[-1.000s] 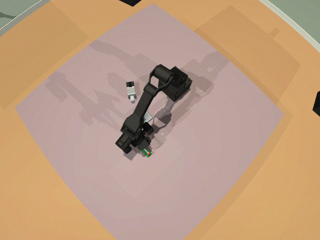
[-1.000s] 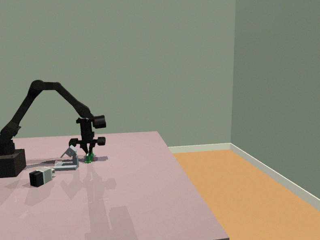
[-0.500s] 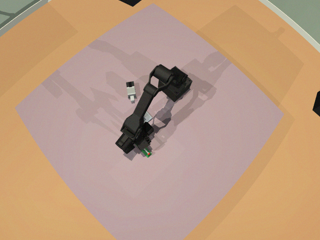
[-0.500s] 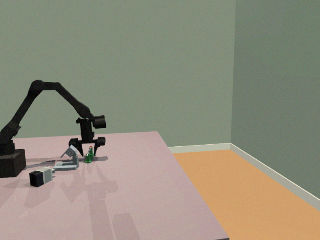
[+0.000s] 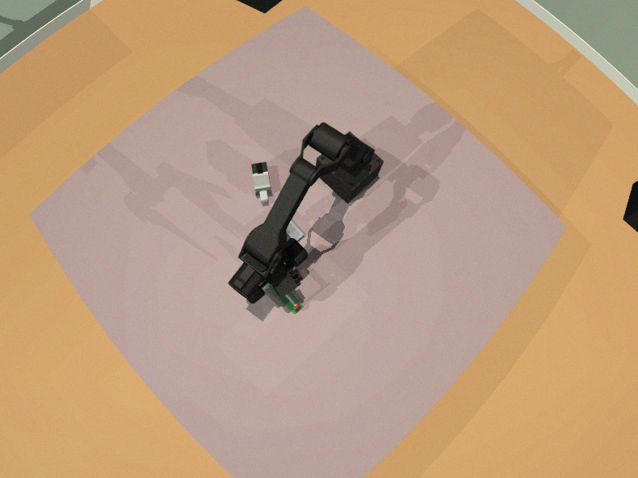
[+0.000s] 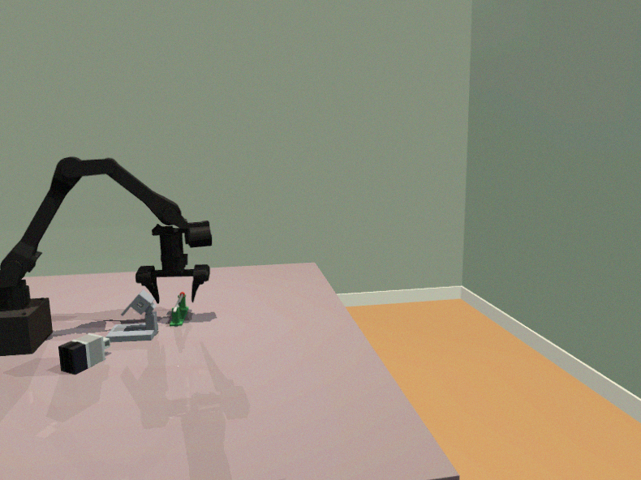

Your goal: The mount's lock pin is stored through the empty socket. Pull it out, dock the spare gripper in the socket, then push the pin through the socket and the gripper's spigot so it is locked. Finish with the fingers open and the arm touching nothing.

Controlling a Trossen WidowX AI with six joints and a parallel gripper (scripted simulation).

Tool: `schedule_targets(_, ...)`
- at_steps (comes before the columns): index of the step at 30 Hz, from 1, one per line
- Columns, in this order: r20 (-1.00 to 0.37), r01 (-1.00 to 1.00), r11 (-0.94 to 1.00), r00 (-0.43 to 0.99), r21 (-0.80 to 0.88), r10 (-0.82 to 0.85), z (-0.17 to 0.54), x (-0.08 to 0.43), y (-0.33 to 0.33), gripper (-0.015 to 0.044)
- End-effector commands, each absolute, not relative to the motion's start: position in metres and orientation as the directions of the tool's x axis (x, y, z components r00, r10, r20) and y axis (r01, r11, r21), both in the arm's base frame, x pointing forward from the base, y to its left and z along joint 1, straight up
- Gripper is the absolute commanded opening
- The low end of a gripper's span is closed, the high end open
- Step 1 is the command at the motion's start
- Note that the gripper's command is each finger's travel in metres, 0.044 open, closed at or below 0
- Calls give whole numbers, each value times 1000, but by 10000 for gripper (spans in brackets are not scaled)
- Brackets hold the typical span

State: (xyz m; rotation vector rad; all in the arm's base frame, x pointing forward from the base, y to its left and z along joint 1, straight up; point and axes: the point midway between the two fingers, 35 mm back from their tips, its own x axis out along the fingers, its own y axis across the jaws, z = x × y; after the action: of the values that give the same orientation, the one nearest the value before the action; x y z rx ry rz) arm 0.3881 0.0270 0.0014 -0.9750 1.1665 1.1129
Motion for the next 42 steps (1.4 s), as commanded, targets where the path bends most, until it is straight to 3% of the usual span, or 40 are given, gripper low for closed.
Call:
schedule_targets(1, -989, -981, 193, 43, -15, 143, 12, 388, 27, 440)
schedule_targets(30, -990, -981, 193, 3, 25, 142, 62, 384, 27, 440)
schedule_targets(42, -990, -981, 193, 4, 24, 142, 119, 382, 27, 440)
